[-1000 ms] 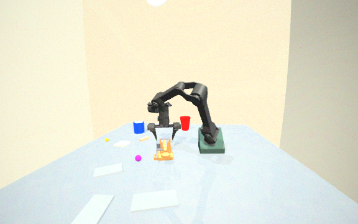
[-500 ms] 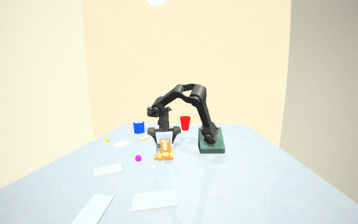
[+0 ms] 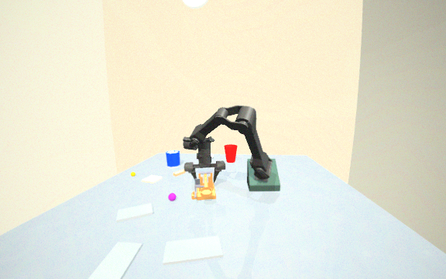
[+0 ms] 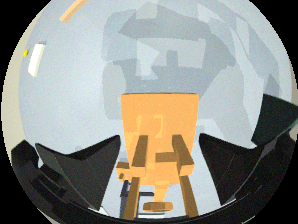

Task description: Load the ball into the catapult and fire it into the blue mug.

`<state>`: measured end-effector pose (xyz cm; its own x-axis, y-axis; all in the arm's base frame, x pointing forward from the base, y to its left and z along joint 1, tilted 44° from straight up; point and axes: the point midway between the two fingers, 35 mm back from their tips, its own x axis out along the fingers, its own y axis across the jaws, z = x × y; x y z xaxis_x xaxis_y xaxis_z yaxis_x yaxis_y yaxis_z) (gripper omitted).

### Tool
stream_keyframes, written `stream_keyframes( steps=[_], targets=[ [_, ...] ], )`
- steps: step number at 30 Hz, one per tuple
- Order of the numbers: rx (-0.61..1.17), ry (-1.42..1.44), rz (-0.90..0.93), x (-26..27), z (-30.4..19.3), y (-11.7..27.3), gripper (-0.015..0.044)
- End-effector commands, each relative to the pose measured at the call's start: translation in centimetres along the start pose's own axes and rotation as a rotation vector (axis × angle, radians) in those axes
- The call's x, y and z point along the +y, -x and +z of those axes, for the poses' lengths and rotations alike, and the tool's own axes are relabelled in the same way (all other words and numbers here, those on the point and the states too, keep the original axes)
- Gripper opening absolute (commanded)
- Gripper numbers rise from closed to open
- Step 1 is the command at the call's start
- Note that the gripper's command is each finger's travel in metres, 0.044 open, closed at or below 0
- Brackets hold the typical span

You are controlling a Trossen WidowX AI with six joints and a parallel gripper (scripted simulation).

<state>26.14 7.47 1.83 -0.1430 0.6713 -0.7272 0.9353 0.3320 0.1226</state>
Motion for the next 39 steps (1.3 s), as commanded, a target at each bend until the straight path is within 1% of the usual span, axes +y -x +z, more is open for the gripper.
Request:
stream_keyframes(
  steps=[1, 7, 13, 15, 17, 19, 23, 31, 39],
  targets=[
    [0.0, 0.001, 0.0, 0.0, 0.0, 0.0, 0.0309],
    [0.0, 0.001, 0.0, 0.0, 0.0, 0.0, 0.0151],
    [0.0, 0.001, 0.0, 0.0, 0.0, 0.0, 0.0111],
    [-0.002, 0.001, 0.0, 0.1, 0.1, 1.1, 0.0059],
    [-0.003, 0.0, 0.0, 0.1, 0.1, 3.9, 0.0006],
    [-0.002, 0.0, 0.0, 0.0, 0.1, 5.0, 0.0],
    [-0.005, 0.048, 0.0, 0.3, 1.2, 5.2, 0.0],
    [-0.016, 0.309, -0.002, 0.9, 7.8, 5.9, 0.0],
    [-0.016, 0.575, -0.005, 0.4, 14.6, 5.9, 0.0]
  ],
)
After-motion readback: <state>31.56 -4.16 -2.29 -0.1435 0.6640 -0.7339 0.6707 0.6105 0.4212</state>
